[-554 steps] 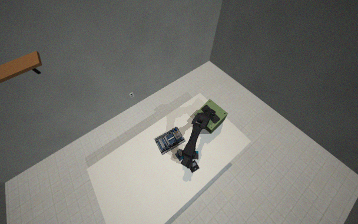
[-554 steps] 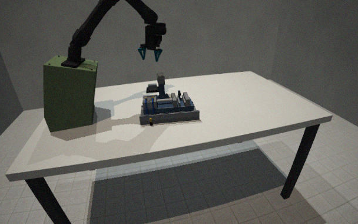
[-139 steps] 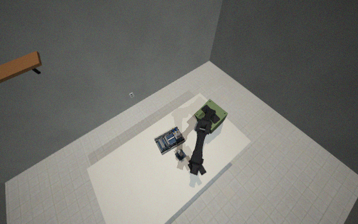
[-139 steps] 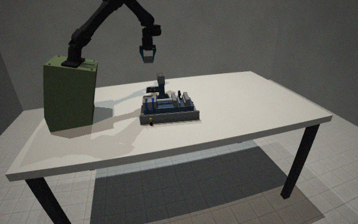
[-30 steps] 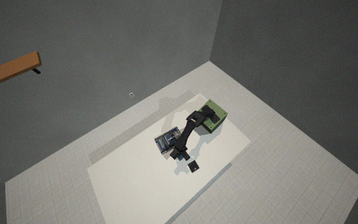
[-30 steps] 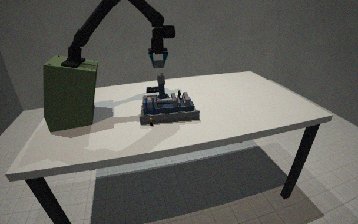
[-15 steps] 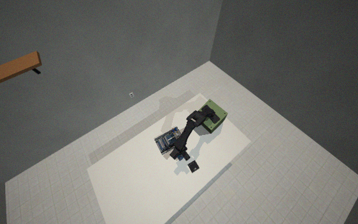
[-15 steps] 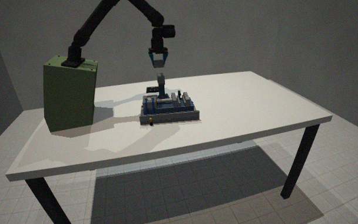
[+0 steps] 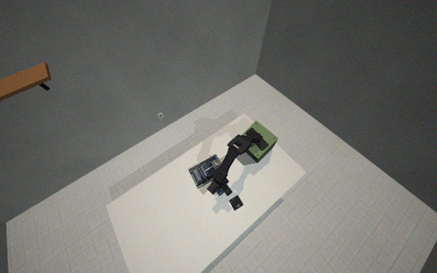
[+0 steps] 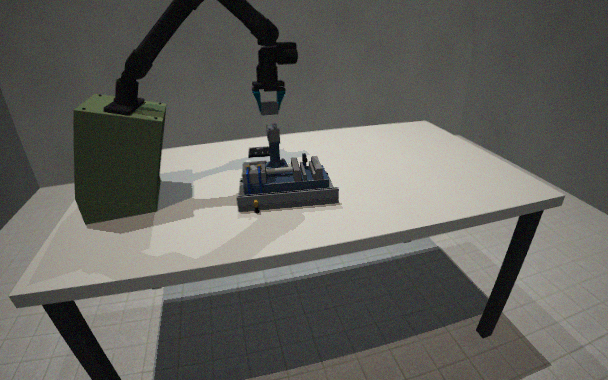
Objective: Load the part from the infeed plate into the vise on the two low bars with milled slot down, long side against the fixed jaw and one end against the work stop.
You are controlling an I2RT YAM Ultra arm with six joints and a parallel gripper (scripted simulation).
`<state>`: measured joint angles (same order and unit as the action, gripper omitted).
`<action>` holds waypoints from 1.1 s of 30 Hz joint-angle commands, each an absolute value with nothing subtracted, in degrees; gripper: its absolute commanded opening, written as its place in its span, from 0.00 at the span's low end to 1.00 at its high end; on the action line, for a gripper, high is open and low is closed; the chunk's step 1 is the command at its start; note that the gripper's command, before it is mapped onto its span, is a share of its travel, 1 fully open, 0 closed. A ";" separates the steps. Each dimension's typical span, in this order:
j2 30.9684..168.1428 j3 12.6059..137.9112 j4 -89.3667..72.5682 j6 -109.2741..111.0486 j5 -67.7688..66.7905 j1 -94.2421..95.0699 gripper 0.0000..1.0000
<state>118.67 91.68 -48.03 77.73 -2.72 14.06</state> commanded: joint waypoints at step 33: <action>116.01 93.93 -49.33 76.82 -4.42 15.29 0.00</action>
